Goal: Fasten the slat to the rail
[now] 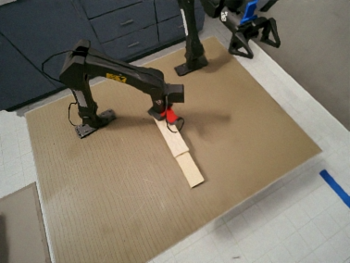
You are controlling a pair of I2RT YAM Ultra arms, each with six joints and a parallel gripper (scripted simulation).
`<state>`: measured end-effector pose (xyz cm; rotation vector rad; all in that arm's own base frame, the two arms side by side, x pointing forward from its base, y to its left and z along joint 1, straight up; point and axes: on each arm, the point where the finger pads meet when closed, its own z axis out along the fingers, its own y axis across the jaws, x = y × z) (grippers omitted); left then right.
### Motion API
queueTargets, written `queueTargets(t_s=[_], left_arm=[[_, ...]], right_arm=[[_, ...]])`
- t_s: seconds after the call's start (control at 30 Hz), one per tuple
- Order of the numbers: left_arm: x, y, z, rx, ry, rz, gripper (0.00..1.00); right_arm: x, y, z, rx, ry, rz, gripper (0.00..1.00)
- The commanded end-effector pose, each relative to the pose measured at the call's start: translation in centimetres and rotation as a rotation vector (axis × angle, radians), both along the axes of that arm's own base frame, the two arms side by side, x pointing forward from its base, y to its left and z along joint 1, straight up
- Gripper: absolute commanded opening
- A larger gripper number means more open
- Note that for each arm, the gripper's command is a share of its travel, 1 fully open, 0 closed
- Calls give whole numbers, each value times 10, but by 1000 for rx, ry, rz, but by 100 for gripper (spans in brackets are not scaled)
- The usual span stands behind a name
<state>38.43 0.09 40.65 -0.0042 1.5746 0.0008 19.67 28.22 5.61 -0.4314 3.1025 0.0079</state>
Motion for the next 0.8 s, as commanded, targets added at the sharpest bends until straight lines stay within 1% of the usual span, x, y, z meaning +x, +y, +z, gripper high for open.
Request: queueTargets(t_s=[0.0, 0.4, 0.47, 0.77], left_arm=[[-1, 0, 5, 0, -12, 0, 100], [-1, 0, 5, 0, -12, 0, 100], [-1, 0, 5, 0, -12, 0, 100], [-1, 0, 5, 0, -12, 0, 100]], right_arm=[[2, 3, 3, 2, 9, -197, 11], [2, 3, 3, 2, 15, -673, 11], [2, 3, 3, 2, 15, -673, 11], [2, 3, 3, 1, 18, -1030, 11]])
